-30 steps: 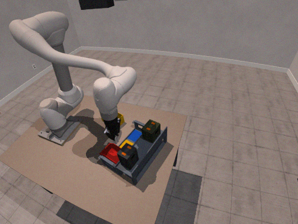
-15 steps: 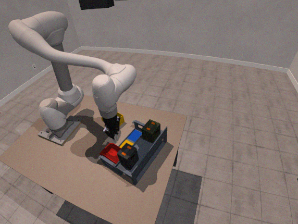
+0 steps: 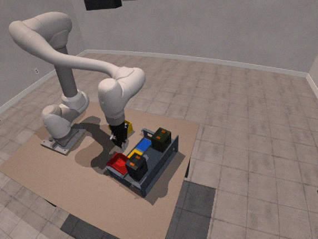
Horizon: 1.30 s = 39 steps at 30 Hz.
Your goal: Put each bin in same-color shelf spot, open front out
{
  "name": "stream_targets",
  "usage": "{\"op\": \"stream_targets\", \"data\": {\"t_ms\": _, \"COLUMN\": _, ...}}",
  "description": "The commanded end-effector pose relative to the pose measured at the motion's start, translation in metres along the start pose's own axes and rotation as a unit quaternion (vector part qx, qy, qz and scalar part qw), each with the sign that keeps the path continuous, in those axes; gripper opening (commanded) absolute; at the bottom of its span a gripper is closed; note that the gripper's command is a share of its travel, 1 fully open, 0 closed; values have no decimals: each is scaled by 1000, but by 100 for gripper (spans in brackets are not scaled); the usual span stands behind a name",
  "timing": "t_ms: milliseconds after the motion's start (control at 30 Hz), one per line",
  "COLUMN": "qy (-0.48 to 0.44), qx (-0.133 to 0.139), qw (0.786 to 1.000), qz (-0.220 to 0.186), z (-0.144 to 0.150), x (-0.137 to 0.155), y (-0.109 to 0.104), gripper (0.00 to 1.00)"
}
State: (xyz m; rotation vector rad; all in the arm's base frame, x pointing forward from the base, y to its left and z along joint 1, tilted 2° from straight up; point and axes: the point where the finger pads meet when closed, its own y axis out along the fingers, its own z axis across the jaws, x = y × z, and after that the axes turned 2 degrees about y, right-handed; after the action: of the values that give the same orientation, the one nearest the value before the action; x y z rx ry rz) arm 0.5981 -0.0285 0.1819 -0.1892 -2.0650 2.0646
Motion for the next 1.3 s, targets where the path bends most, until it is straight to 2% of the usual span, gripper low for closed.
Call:
{"op": "stream_targets", "data": {"t_ms": 0, "qy": 0, "qx": 0, "qw": 1000, "qz": 0, "z": 0, "x": 0, "y": 0, "gripper": 15}}
{"op": "stream_targets", "data": {"t_ms": 267, "qy": 0, "qx": 0, "qw": 1000, "qz": 0, "z": 0, "x": 0, "y": 0, "gripper": 15}}
{"op": "stream_targets", "data": {"t_ms": 300, "qy": 0, "qx": 0, "qw": 1000, "qz": 0, "z": 0, "x": 0, "y": 0, "gripper": 10}}
{"op": "stream_targets", "data": {"t_ms": 1267, "qy": 0, "qx": 0, "qw": 1000, "qz": 0, "z": 0, "x": 0, "y": 0, "gripper": 10}}
